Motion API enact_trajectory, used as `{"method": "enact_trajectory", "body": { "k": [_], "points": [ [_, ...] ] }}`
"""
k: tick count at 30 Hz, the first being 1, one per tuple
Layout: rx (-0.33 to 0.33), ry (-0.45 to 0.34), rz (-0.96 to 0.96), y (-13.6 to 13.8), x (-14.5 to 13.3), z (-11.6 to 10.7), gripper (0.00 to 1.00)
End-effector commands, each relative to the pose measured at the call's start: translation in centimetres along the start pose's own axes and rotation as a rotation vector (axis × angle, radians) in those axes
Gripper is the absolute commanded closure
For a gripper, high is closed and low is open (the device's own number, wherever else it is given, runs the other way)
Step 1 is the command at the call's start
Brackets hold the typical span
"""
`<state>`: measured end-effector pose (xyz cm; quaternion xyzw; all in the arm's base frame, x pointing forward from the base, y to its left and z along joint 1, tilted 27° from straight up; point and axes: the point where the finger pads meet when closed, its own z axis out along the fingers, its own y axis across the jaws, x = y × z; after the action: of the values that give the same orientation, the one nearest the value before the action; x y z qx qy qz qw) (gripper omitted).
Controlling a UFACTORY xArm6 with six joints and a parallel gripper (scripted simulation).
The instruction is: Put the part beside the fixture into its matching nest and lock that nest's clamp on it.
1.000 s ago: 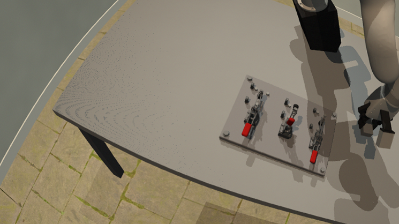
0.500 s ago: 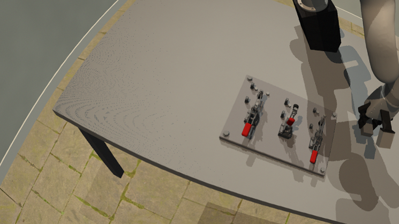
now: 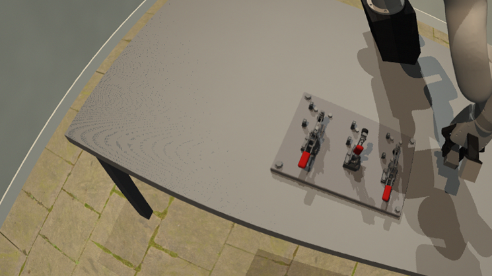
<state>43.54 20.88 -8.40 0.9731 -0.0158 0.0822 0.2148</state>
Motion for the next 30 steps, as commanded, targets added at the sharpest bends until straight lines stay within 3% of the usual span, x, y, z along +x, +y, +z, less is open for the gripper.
{"method": "enact_trajectory", "body": {
  "k": [1,30],
  "points": [
    [0.002,0.007,0.042,-0.1,0.1,-0.2,1.00],
    [0.002,0.007,0.042,-0.1,-0.4,0.9,1.00]
  ]
}}
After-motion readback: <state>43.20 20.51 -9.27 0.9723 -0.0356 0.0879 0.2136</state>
